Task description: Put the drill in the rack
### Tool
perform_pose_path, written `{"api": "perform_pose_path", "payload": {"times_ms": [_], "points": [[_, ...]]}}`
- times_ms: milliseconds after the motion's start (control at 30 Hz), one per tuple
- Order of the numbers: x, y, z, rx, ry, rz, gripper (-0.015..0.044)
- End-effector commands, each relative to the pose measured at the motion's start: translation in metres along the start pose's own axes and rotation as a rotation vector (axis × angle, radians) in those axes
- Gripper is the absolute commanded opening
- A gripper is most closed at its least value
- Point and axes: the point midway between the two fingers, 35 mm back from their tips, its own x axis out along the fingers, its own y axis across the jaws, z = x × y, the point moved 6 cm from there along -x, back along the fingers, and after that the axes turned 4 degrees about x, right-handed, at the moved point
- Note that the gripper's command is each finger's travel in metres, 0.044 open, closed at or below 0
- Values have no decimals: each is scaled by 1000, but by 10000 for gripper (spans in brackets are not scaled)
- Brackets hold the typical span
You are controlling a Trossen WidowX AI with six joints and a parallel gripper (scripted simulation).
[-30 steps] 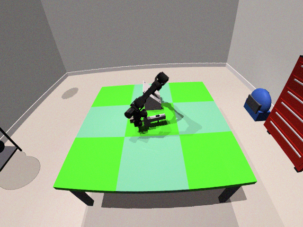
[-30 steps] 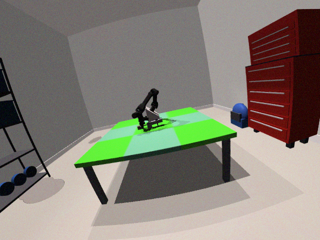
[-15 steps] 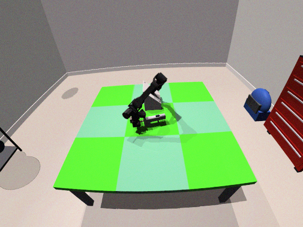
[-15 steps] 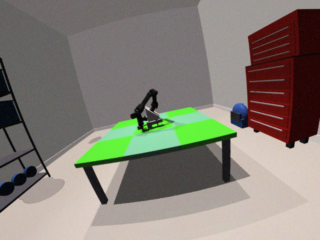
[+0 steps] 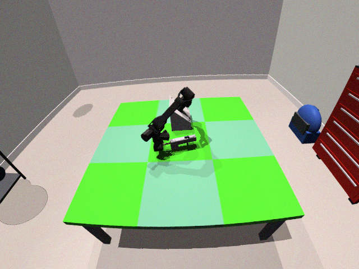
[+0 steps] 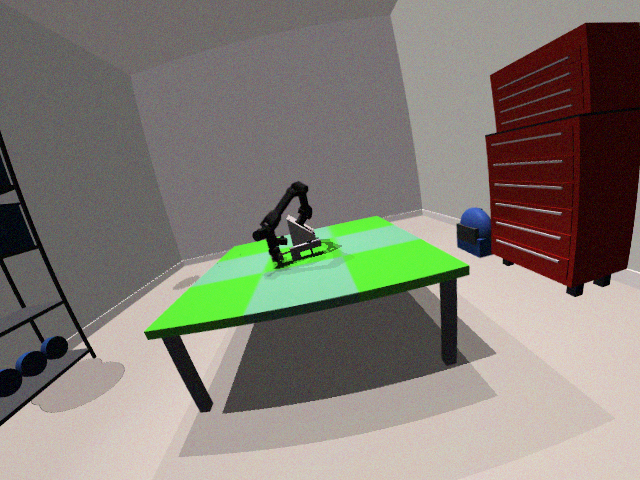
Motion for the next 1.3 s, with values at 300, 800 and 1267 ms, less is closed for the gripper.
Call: {"api": "perform_pose_path", "payload": {"times_ms": [300, 800, 1267], "points": [[-3, -4, -21, -11, 11, -7, 0], [-3, -5, -35, -11, 12, -7, 0], [-11, -4, -30, -11, 12, -7, 0]]}}
